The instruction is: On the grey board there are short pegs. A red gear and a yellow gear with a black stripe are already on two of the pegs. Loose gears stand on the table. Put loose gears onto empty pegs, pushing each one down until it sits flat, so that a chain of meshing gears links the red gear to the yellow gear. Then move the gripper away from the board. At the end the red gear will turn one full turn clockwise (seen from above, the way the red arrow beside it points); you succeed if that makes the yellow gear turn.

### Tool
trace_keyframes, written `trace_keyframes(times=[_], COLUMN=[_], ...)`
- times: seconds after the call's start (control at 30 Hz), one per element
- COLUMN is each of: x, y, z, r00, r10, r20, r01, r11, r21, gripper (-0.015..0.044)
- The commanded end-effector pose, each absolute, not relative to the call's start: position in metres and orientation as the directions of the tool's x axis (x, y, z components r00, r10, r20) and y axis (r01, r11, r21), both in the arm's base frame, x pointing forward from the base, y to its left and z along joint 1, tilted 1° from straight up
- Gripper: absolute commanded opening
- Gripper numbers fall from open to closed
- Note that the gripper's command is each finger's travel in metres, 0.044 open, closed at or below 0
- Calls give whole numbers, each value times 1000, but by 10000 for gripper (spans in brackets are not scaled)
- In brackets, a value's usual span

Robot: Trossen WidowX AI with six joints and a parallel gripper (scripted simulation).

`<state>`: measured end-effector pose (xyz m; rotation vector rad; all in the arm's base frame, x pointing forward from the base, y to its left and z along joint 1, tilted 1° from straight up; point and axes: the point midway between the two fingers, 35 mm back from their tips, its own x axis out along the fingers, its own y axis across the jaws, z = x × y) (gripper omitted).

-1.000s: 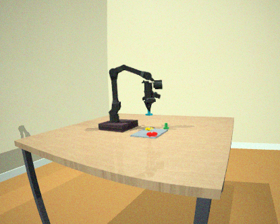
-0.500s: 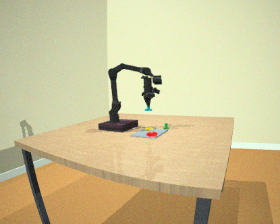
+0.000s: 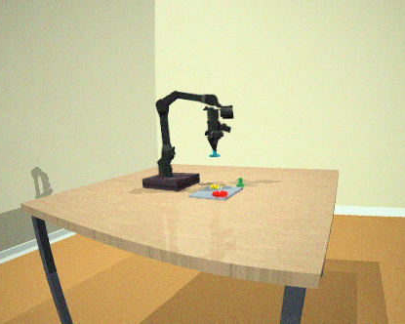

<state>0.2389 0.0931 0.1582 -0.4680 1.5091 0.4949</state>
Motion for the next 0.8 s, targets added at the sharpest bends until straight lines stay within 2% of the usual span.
trace_keyframes(times=[0.0,0.77], x=[248,289], y=[88,49], z=[155,133], r00=[6,13], r10=[19,17], r20=[-1000,-1000], r01=[-577,-579], r11=[817,815], r21=[12,6], gripper=[0,0])
